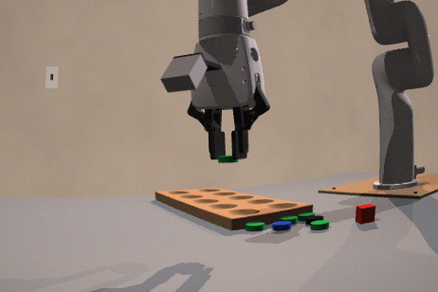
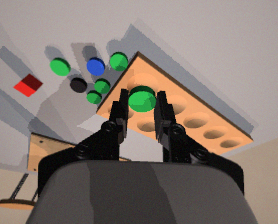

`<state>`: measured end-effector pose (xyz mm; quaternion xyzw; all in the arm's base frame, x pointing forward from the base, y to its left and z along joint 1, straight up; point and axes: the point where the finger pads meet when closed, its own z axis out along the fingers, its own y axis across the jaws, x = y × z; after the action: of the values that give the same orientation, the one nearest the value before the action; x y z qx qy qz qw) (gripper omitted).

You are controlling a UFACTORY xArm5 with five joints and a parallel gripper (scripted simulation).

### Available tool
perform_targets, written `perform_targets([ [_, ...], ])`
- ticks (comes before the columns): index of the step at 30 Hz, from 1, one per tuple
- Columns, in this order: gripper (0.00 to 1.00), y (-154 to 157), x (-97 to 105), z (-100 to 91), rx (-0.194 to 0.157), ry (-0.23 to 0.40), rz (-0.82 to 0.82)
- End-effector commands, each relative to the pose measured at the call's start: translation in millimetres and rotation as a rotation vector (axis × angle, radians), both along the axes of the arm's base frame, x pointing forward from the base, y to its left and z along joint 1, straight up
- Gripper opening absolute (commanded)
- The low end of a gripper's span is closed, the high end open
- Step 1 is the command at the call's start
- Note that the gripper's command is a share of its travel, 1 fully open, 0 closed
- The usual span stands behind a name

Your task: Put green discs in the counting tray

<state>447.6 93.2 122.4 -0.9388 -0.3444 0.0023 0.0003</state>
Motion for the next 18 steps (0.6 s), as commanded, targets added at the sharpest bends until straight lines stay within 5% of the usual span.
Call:
perform_targets([
  [1, 0.00, -39, 16, 2.7, 0.001, -0.002, 0.007],
  [14, 0.00, -156, 34, 6.2, 0.001, -0.002, 0.007],
  [16, 0.00, -156, 34, 6.2, 0.001, -0.002, 0.007],
  [18, 0.00, -191, 33, 7.1, 0.001, -0.002, 0.007],
])
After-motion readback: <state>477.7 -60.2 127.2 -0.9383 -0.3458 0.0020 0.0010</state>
